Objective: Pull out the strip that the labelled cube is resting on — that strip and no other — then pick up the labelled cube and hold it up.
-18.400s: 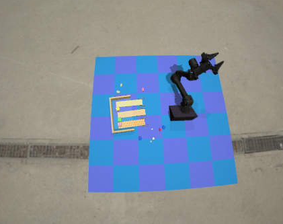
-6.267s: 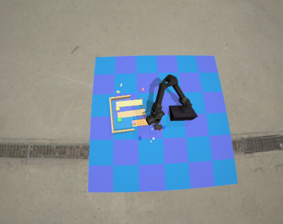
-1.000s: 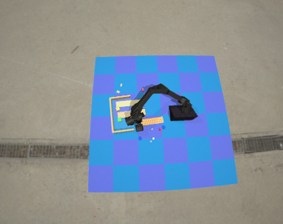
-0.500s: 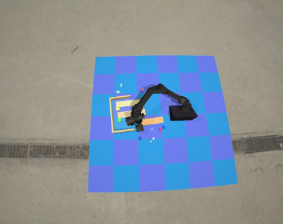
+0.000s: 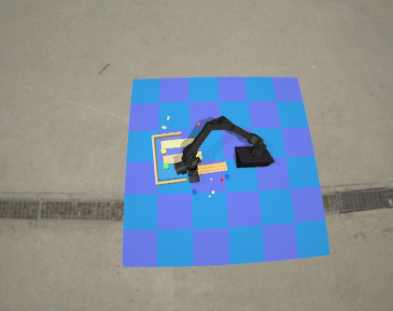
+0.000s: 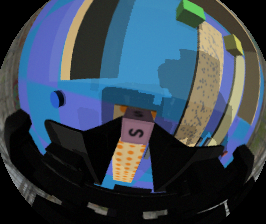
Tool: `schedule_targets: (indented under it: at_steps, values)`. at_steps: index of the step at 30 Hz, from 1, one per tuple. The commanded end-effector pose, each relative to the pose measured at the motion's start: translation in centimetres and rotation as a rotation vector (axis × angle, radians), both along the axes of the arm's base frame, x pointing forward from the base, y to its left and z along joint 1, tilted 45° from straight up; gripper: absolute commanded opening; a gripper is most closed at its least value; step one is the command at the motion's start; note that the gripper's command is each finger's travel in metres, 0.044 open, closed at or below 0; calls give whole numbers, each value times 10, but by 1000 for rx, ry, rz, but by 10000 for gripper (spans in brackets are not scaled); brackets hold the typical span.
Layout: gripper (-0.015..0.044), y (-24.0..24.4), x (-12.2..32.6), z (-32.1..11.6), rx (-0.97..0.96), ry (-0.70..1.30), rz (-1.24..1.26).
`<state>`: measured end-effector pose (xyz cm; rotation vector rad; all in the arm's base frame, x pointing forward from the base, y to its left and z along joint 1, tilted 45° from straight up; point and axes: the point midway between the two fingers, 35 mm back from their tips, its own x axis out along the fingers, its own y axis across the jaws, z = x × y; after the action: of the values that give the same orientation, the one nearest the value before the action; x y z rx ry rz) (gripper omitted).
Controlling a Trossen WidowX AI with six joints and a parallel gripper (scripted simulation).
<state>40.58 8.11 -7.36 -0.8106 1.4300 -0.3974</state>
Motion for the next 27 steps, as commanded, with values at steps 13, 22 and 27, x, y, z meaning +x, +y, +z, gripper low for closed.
schedule_targets:
  at_steps: [13,22,27]
  values:
    - [0,8,-32,17,3,6,-3]
    - [0,13,-63,35,-5,6,0]
    - [0,12,-68,35,-5,6,0]
